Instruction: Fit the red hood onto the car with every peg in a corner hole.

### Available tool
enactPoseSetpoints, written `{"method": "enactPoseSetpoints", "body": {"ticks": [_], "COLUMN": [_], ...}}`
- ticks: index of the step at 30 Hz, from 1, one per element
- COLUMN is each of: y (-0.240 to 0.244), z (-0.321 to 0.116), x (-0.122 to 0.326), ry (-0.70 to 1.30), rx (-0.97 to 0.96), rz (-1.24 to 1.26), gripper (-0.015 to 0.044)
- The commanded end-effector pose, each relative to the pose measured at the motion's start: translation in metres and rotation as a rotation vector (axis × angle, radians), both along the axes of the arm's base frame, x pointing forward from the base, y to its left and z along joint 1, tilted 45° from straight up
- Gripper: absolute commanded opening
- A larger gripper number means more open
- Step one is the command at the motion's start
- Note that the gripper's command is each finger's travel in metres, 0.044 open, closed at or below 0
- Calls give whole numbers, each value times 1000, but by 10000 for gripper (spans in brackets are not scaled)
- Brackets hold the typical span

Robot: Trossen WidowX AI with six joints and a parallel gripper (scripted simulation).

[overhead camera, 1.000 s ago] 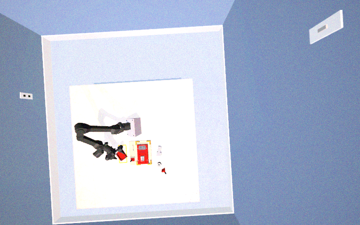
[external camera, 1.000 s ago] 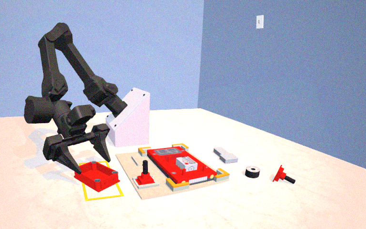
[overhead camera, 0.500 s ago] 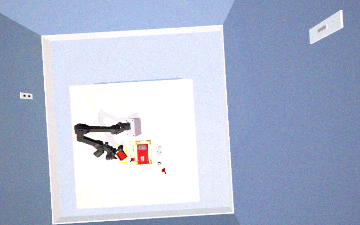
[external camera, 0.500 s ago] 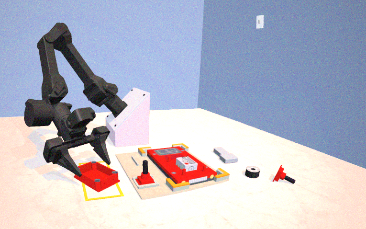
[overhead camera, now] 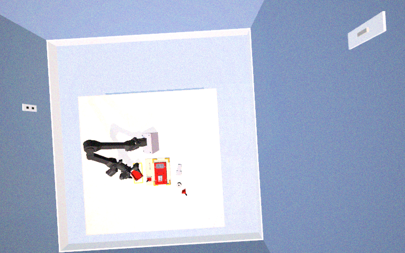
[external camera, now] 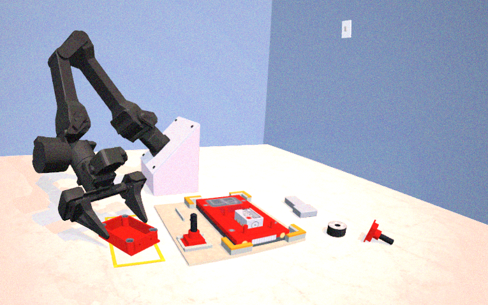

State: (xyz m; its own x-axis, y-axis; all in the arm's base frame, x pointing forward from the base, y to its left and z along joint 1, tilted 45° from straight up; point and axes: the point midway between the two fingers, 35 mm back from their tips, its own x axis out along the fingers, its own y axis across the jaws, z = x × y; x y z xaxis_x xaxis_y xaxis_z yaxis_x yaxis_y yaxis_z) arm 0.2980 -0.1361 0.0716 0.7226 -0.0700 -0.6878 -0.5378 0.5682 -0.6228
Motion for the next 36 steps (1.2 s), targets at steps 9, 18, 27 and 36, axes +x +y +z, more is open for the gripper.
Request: {"method": "enactPoseSetpoints", "body": {"ticks": [9, 18, 27, 36], "y": [-4, -3, 1, 26], "z": [-6, -4, 1, 27], "x": [0, 0, 1, 1], "ry": [2, 0, 1, 1], "rx": [1, 0, 0, 1], "rz": [4, 0, 0, 1], "gripper": [440, 308, 170, 0]}}
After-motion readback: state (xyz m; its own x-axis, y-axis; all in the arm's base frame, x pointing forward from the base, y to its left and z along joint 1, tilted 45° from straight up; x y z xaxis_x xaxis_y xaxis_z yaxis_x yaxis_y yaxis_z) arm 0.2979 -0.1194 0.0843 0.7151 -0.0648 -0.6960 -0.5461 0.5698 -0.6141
